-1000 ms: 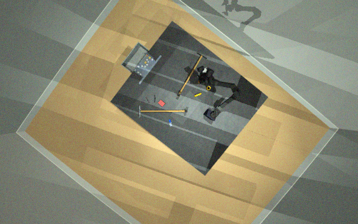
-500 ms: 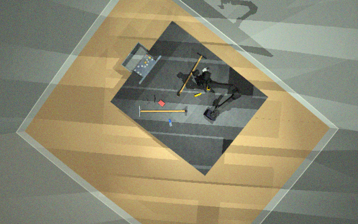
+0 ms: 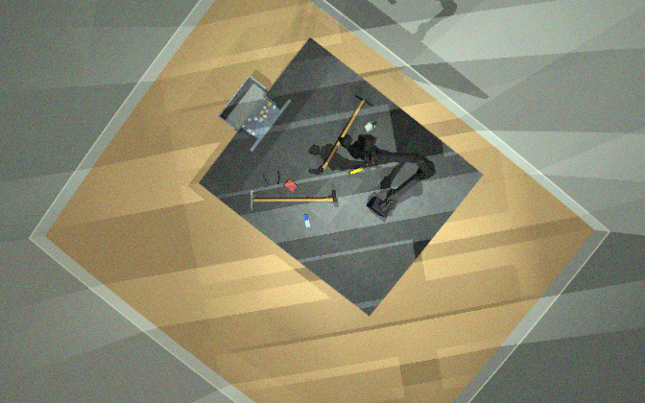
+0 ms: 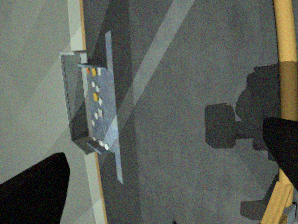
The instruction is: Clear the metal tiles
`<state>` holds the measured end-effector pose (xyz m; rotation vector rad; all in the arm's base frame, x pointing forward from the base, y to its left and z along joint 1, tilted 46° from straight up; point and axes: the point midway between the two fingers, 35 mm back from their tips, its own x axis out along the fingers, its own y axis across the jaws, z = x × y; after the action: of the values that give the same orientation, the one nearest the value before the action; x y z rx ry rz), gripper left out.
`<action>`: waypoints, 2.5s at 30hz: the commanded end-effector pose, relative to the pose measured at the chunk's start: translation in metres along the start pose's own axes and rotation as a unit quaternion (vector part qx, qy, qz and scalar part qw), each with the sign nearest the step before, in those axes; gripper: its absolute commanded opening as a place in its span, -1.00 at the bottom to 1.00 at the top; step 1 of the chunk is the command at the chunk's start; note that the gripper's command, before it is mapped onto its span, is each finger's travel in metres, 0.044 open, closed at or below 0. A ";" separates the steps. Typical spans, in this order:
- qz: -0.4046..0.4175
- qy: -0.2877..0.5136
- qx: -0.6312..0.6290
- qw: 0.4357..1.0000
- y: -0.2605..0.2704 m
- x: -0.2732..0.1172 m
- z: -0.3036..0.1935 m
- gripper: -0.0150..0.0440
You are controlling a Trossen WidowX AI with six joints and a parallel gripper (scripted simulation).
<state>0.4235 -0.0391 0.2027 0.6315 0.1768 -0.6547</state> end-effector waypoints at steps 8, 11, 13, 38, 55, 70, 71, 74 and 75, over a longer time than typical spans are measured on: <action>0.032 0.039 -0.098 0.994 0.023 -0.028 -0.044 1.00; 0.041 0.048 -0.124 0.990 0.028 -0.036 -0.056 1.00; 0.048 0.054 -0.141 0.987 0.031 -0.042 -0.063 1.00; 0.139 0.104 -0.352 0.919 0.056 -0.122 -0.148 1.00; 0.208 0.113 -0.488 0.840 0.056 -0.183 -0.195 1.00; 0.268 0.102 -0.595 0.750 0.046 -0.238 -0.229 1.00; 0.272 0.101 -0.602 0.744 0.045 -0.242 -0.231 1.00; 0.284 0.096 -0.622 0.724 0.041 -0.252 -0.236 1.00; 0.288 0.095 -0.628 0.717 0.040 -0.256 -0.238 1.00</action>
<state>0.2683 0.2527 0.1232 -0.5325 0.5339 0.1964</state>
